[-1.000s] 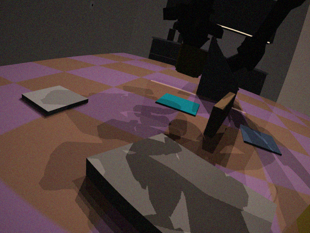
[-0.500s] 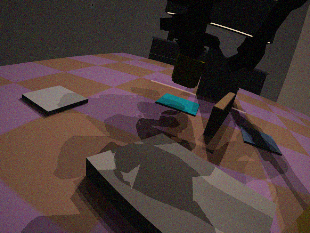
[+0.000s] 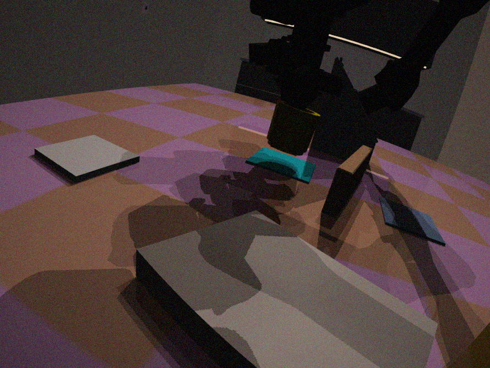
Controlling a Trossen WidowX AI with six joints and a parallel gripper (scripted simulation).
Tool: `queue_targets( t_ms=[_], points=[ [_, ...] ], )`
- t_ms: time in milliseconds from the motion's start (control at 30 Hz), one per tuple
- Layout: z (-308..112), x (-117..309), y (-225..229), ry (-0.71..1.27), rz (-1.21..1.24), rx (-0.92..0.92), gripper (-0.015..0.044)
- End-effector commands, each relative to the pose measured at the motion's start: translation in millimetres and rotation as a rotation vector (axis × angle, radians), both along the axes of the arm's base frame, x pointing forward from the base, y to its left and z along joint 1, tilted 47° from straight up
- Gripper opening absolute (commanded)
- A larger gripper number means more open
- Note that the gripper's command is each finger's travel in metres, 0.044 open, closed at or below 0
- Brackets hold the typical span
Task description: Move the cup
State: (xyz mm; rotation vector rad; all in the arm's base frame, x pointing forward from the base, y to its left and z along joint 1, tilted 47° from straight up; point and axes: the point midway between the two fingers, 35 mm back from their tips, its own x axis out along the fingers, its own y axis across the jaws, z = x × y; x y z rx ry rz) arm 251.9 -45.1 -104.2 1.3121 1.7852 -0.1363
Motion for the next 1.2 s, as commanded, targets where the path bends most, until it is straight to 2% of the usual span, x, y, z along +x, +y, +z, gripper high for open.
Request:
queue_targets(
  t_ms=[0, 833, 1033, 1167],
  points=[
    [-6.4, -4.5, 8.4, 0.016, -0.004, 0.012, 0.0],
    [-11.6, -3.8, 13.9, 0.005, 0.002, 0.005, 0.0],
    [-11.6, -3.8, 13.9, 0.005, 0.002, 0.005, 0.0147],
    [-11.6, -3.8, 13.9, 0.005, 0.002, 0.005, 0.0147]
  ],
)
